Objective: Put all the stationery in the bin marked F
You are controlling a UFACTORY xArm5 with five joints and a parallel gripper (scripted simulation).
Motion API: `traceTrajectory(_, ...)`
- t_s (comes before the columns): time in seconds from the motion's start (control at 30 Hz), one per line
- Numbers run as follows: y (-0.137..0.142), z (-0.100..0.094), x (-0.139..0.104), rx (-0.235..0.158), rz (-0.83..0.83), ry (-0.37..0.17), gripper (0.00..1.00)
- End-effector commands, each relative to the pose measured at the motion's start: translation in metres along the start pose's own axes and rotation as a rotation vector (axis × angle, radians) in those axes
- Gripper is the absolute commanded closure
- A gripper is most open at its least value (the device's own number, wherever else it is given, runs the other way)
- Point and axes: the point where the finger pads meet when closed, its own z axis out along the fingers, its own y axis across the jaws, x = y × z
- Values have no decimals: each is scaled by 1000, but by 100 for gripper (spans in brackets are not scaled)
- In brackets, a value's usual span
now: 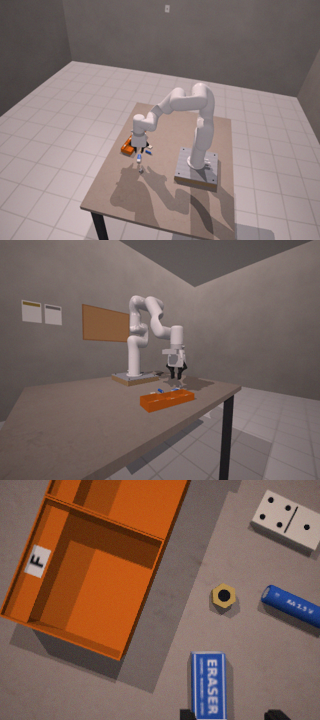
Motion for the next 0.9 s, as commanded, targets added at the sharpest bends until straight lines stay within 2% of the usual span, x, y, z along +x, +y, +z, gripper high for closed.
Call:
traceTrajectory(0.0,-1,-1,0,4,0,0,60)
traceTrajectory(0.3,-1,-1,0,4,0,0,60)
traceTrajectory(0.67,-2,43,0,3,0,0,60)
traceTrajectory(0.73,-2,43,0,3,0,0,60)
traceTrajectory(0.87,-2,59,0,3,0,0,60)
